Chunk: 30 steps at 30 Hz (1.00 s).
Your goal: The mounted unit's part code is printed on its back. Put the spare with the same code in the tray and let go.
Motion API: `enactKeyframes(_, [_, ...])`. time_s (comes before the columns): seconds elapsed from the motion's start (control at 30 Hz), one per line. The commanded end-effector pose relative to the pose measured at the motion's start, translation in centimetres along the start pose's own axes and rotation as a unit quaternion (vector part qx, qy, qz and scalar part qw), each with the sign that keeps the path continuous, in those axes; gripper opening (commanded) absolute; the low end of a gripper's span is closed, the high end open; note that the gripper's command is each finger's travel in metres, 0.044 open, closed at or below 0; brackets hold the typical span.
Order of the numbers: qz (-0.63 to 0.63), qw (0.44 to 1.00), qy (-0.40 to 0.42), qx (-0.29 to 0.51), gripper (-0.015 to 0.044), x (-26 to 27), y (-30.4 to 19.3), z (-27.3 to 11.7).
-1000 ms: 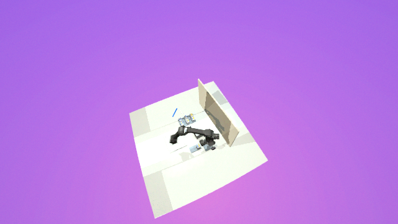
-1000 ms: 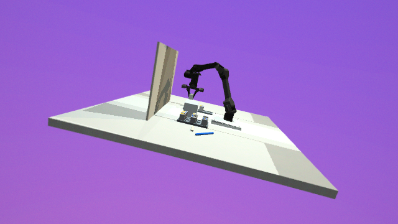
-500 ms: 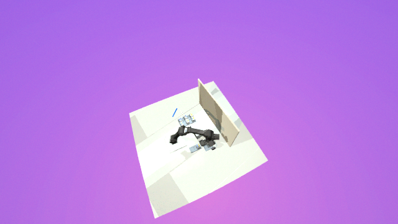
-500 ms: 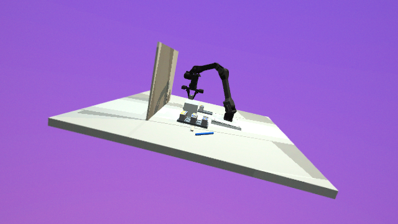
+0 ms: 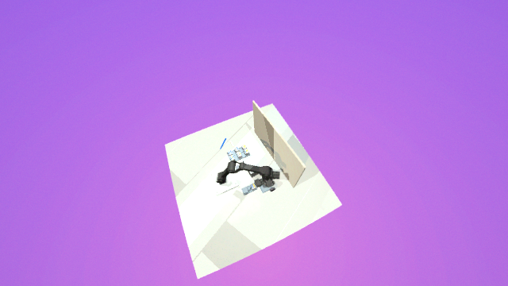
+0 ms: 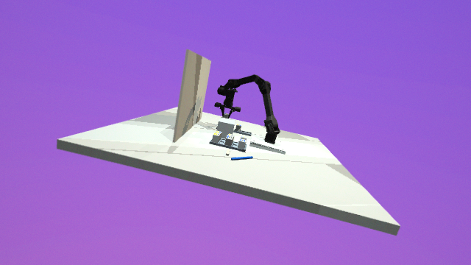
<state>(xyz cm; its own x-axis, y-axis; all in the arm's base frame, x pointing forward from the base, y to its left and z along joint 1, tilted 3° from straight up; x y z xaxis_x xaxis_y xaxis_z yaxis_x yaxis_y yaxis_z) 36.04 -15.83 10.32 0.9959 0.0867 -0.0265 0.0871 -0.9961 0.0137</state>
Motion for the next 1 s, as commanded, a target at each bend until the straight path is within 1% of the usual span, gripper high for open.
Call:
enactKeyframes(0.0, [0.0,1.0,0.001,0.001,0.0,0.0,0.0,0.3])
enactKeyframes(0.97, [0.0,1.0,0.001,0.001,0.0,-0.3,-0.2,2.3])
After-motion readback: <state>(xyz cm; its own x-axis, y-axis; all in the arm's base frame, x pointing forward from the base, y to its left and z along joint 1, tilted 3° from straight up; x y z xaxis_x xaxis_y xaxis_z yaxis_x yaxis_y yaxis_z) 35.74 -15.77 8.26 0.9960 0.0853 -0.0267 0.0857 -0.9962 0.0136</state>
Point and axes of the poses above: the point midway between the two fingers, 35 mm back from their tips, its own z axis out along the fingers, its own x axis across the jaws, y = z × x, the point moved 3 cm from there along -z, back along the fingers, and after that the axes turned 3 degrees about z, right-handed, at the moved point
